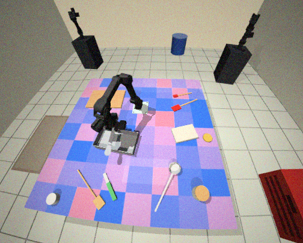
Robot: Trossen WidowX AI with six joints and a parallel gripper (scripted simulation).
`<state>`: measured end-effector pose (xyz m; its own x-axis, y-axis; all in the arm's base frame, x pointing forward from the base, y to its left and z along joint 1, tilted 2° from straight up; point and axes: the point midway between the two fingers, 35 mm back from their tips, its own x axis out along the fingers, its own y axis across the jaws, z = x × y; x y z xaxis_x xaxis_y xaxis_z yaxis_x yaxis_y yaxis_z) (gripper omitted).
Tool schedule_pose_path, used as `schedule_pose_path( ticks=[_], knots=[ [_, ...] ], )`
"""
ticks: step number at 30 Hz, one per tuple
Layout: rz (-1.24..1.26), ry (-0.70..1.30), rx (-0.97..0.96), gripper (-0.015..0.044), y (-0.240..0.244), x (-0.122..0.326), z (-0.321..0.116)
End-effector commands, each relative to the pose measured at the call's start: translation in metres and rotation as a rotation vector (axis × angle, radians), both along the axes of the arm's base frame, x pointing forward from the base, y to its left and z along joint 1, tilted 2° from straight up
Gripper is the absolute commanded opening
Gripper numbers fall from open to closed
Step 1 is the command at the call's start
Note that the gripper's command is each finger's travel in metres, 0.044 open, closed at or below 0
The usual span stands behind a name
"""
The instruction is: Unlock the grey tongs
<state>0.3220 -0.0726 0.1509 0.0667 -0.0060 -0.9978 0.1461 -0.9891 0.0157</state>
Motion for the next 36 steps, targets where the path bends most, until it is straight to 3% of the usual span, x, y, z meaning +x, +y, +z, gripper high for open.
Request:
schedule_pose_path(
  ticks=[1,17,36],
  knots=[
    [-0.008,-0.005,-0.012,-0.0150,-0.001,-0.001,0.001],
    [0.214,-0.008,-0.028,-0.0150,-0.063,-0.018,0.015],
    [0.528,0.010,-0.063,-0.0150,-0.153,-0.074,0.037]
  ],
)
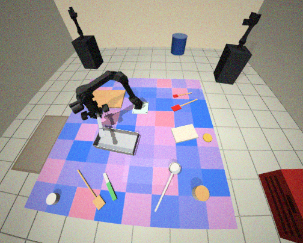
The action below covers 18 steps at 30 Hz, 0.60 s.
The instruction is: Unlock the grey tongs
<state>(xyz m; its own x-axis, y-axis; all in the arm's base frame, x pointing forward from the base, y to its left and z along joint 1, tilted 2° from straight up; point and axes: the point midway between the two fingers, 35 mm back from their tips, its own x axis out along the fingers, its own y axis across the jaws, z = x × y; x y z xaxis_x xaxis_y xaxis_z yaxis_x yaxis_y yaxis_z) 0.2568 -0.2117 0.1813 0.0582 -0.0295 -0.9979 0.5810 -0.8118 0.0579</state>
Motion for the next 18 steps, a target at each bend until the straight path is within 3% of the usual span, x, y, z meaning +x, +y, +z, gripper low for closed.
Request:
schedule_pose_path(
  ticks=[1,18],
  knots=[
    [0.071,-0.007,-0.010,-0.0150,-0.017,-0.013,0.008],
    [0.303,0.011,-0.028,-0.0150,-0.069,-0.074,0.024]
  ],
)
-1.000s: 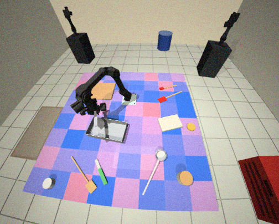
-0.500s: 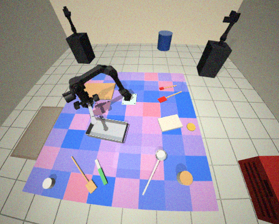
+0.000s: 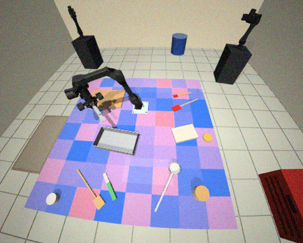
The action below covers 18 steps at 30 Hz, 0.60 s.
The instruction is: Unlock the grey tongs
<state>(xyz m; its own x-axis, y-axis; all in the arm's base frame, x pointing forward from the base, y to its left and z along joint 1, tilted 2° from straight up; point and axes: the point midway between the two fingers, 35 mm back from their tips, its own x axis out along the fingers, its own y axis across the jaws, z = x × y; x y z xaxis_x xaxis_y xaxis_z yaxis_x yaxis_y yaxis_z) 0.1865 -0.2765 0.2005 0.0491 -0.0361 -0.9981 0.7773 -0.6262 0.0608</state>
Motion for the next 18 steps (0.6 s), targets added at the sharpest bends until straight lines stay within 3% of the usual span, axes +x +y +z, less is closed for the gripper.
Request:
schedule_pose_path(
  ticks=[1,7,18],
  knots=[
    [0.034,-0.008,-0.006,-0.0150,-0.004,-0.004,0.004],
    [0.062,-0.005,-0.008,-0.0150,-0.009,-0.011,0.004],
    [0.246,0.011,-0.020,-0.0150,-0.039,-0.064,0.002]
  ],
)
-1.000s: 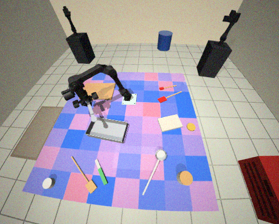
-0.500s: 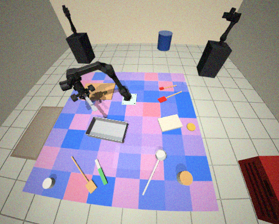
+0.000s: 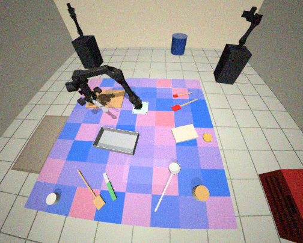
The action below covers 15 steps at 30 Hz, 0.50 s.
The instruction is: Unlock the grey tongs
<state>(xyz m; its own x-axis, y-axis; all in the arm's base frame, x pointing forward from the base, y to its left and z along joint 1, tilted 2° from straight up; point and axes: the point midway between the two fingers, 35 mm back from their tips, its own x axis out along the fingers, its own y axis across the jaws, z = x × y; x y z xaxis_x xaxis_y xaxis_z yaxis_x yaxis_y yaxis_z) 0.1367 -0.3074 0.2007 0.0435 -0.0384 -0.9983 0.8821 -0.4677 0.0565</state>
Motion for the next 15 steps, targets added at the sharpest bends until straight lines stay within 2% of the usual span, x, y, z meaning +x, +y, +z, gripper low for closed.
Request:
schedule_pose_path(
  ticks=[1,15],
  knots=[
    [0.074,-0.001,-0.009,-0.0150,-0.010,-0.020,0.002],
    [0.321,0.017,-0.021,-0.0150,-0.033,-0.097,-0.001]
  ],
)
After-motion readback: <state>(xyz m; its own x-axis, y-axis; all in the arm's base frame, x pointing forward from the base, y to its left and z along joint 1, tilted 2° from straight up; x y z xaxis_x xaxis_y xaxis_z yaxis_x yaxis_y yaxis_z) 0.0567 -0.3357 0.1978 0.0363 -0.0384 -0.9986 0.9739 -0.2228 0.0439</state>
